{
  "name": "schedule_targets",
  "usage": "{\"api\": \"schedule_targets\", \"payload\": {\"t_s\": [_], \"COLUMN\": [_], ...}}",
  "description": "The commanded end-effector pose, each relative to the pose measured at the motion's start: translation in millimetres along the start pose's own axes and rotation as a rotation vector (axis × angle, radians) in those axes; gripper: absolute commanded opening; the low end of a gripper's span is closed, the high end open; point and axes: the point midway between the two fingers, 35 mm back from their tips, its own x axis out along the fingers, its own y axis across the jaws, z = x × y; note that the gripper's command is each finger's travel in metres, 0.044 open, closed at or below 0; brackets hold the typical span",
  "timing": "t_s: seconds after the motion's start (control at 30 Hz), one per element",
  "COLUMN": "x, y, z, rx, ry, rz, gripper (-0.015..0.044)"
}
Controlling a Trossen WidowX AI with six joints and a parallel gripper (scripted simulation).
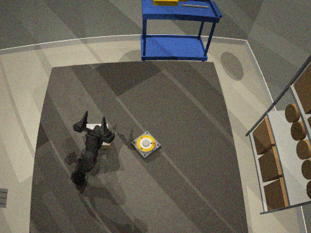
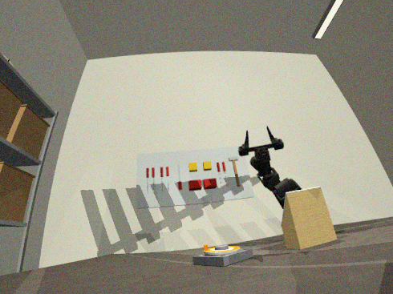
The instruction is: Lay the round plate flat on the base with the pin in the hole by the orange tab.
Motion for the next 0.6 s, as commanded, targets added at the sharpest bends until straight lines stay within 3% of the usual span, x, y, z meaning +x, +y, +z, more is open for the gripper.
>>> {"api": "schedule_targets", "payload": {"t_s": [0.0, 0.23, 0.3, 0.47, 0.57], "x": [0.8, 24.9, 26.4, 31.5, 31.0], "y": [1.1, 44.8, 49.5, 82.7, 93.4], "z": [0.9, 42.0, 46.8, 84.9, 98.9], "rx": [-0.006, -0.236, -0.263, -0.456, -0.519], "ry": [-0.009, -0.366, -0.408, -0.714, -0.817], "rz": [0.004, 0.092, 0.094, 0.056, 0.021], "gripper": [0.0374, 0.019, 0.0138, 0.0006, 0.0]}}
